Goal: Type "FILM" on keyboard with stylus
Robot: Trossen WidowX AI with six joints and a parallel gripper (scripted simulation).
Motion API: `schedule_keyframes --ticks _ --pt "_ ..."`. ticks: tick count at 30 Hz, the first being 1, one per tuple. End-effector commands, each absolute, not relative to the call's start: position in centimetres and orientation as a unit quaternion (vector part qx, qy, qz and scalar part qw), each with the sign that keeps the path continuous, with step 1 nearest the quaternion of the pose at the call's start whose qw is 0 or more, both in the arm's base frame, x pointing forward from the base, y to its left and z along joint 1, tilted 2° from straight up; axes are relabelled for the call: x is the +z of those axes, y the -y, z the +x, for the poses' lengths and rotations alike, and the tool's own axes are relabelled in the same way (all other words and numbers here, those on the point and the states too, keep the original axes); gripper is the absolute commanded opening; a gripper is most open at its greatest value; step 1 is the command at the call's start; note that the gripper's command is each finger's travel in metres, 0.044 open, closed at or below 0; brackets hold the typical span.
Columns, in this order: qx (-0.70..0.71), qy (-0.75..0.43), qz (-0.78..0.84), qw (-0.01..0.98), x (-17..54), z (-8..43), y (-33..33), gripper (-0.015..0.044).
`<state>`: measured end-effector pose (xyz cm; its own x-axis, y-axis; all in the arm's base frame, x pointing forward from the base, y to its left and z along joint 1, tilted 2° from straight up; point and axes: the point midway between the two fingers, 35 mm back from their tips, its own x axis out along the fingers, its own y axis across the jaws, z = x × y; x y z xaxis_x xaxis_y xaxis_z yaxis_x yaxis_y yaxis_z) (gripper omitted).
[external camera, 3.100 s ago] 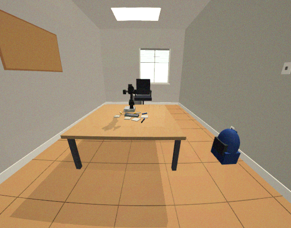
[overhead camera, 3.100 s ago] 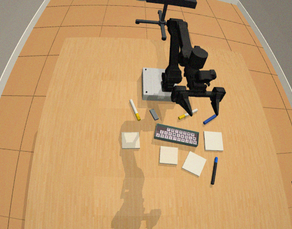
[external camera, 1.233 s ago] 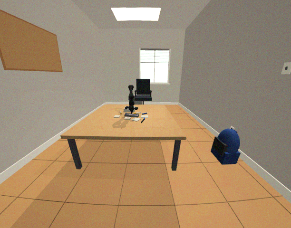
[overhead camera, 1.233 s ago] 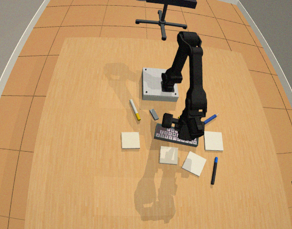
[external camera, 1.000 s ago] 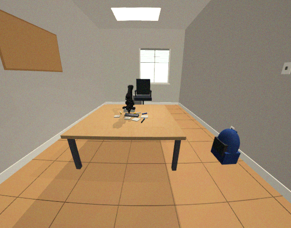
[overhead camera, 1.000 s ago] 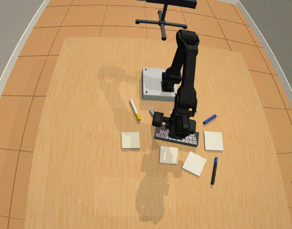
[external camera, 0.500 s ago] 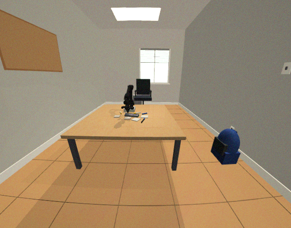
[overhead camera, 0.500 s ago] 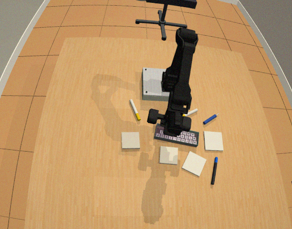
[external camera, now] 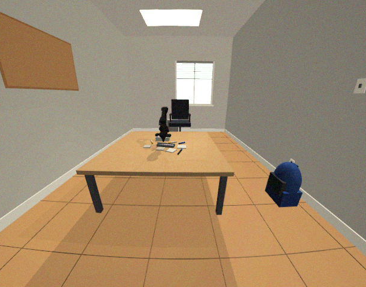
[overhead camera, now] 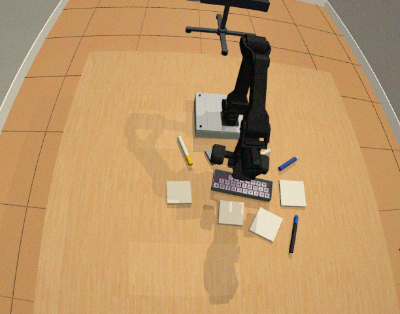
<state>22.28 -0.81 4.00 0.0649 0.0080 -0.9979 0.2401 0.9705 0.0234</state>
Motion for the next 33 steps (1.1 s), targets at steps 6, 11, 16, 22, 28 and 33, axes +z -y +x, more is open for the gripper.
schedule_keyframes --ticks 6,11,16,22,28,33 --pt "-0.079 -0.680 0.094 0.723 4.2 24.0 -6.3 0.0000" --pt "-0.078 -0.680 0.094 0.723 4.2 24.1 -7.1 0.0000" --pt "-0.078 -0.680 0.094 0.723 4.2 24.1 -7.1 0.0000" --pt "-0.078 -0.680 0.094 0.723 6.4 24.1 -7.1 0.0000" --pt "-0.078 -0.680 0.094 0.723 10.2 23.7 -7.0 0.0000" --pt "-0.074 -0.677 0.096 0.726 9.6 23.9 -7.2 0.0000"
